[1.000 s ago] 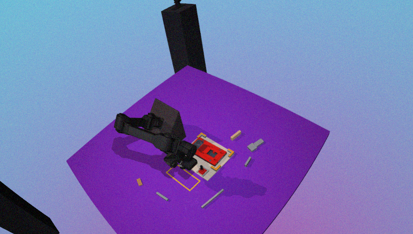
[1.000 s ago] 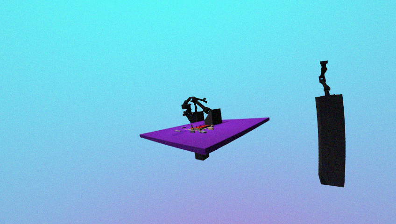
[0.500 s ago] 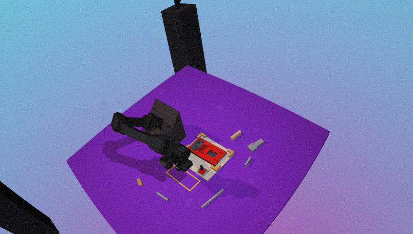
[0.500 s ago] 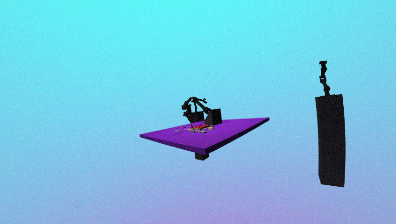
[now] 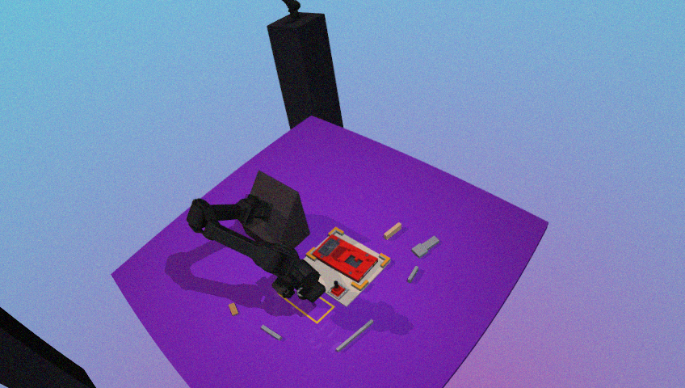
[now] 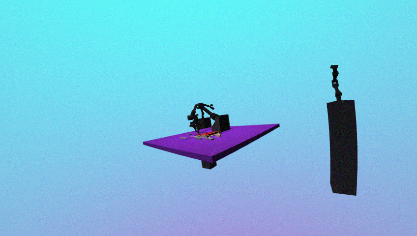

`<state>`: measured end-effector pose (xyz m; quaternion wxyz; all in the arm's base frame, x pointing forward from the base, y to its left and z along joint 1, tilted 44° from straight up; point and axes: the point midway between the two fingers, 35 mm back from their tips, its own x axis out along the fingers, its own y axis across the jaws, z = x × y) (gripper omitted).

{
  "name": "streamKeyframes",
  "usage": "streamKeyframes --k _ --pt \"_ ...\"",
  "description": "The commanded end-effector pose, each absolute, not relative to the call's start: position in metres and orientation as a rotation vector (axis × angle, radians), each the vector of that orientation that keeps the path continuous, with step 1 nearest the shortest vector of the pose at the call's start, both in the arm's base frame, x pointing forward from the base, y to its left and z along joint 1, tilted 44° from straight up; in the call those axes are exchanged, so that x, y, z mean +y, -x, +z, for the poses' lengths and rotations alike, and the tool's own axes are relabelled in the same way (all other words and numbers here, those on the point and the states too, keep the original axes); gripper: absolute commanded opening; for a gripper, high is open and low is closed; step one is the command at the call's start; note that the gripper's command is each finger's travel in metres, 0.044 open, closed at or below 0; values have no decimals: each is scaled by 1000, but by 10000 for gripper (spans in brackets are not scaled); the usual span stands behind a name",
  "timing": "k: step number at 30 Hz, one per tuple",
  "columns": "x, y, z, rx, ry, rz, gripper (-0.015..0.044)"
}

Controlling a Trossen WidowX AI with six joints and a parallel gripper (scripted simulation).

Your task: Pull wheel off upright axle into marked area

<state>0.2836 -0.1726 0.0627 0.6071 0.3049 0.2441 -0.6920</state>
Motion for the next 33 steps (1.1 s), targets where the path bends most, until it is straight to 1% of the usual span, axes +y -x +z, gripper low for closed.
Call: streamKeyframes --k 1,9,20,21,28,31,33 --pt "-188 -280 47 568 -702 -1598 0" --pt "-201 -277 35 565 -699 -1599 0" --pt "-197 -276 38 567 -699 -1606 289" --pt "-195 -277 40 567 -699 -1606 300" --pt "-158 -281 78 567 -701 -1598 300" --pt "-157 -281 80 567 -701 -1598 300" --pt "-156 -277 72 575 -703 -1595 352"
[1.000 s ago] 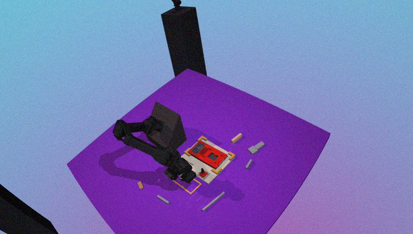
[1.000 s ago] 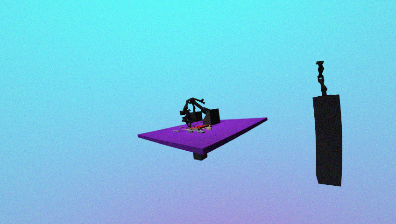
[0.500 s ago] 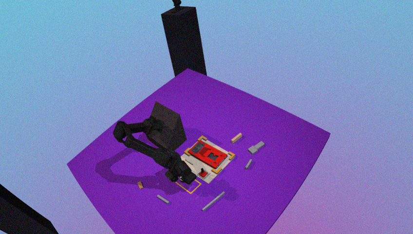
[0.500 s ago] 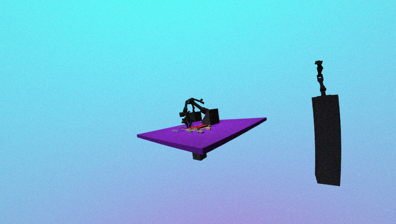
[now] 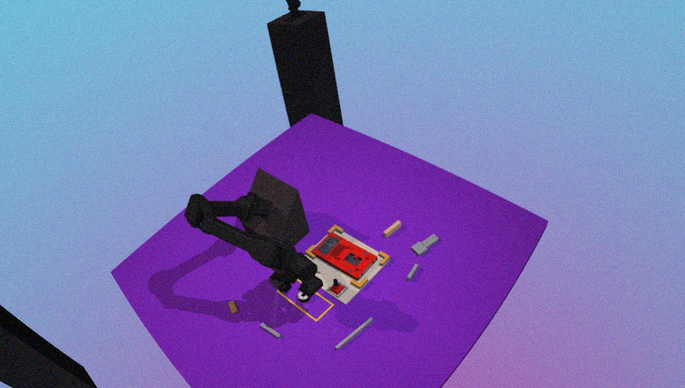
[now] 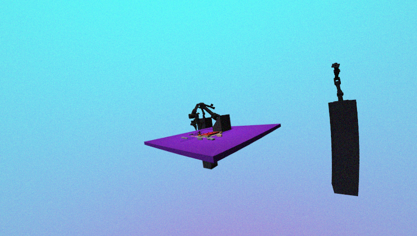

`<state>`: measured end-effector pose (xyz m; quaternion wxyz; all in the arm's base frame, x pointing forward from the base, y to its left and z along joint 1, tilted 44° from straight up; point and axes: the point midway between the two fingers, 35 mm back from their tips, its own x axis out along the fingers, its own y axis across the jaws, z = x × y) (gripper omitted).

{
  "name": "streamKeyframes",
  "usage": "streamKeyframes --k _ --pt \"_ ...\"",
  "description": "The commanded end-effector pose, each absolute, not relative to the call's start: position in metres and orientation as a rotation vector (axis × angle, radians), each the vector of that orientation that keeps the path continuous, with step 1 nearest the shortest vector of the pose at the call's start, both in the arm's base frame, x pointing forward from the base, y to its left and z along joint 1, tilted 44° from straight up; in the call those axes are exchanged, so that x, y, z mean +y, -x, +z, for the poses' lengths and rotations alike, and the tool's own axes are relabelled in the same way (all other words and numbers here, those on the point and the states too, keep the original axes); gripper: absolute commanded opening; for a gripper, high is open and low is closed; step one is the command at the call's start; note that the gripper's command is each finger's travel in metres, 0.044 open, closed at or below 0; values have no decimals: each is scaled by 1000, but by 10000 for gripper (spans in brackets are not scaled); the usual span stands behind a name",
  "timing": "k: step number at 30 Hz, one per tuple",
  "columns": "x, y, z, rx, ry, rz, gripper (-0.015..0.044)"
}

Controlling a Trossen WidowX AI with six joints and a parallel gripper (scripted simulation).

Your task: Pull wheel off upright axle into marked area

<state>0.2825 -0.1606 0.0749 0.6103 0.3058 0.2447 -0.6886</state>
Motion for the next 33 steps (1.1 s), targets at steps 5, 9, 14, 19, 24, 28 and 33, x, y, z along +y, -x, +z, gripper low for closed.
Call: streamKeyframes --k 5,9,14,19,24,28,33 --pt "-114 -244 78 581 -708 -1595 440" --pt "-89 -214 83 576 -702 -1599 440" --pt "-86 -208 84 574 -700 -1599 440" --pt "-86 -208 84 574 -700 -1599 440" --pt "-86 -208 84 574 -700 -1599 440" --pt "-86 -208 84 574 -700 -1599 440" --pt "-86 -208 84 574 -700 -1599 440"
